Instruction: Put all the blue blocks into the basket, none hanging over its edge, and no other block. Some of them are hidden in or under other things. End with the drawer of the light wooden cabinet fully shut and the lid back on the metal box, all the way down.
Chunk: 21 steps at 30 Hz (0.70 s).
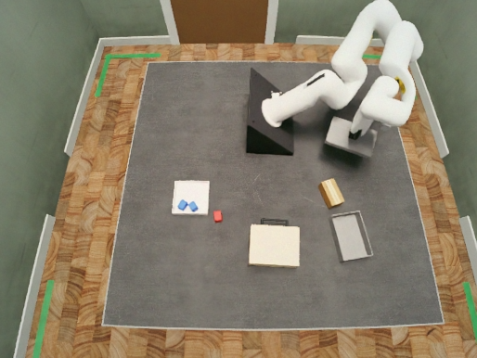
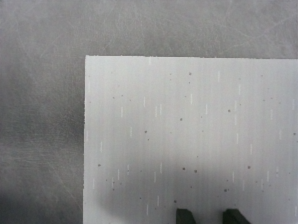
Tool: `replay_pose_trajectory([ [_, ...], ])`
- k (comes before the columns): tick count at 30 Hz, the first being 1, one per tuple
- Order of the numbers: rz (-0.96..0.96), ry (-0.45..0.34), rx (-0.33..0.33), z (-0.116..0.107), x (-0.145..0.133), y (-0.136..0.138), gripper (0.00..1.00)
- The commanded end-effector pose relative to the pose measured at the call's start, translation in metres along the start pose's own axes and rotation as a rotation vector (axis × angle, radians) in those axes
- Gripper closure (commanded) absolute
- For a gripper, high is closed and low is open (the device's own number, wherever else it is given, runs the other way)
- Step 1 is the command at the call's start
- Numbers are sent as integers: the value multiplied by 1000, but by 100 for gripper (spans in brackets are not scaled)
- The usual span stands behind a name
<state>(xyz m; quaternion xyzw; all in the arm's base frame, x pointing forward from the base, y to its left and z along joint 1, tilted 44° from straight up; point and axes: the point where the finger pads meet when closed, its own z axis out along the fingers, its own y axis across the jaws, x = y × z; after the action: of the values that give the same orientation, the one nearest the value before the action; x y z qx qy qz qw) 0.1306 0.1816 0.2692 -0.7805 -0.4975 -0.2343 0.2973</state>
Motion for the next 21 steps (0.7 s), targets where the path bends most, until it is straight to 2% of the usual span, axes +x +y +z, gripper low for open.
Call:
replay_pose_trajectory([
  [1, 27, 2, 0, -6, 7, 2, 100],
  [4, 87, 6, 3, -17, 22, 9, 100],
  [6, 87, 6, 3, -17, 22, 9, 100],
  [9, 183, 10, 7, -32, 45, 25, 100],
  [13, 357, 14, 12, -50, 83, 66, 100],
  [21, 728, 18, 10, -49, 111, 152, 100],
])
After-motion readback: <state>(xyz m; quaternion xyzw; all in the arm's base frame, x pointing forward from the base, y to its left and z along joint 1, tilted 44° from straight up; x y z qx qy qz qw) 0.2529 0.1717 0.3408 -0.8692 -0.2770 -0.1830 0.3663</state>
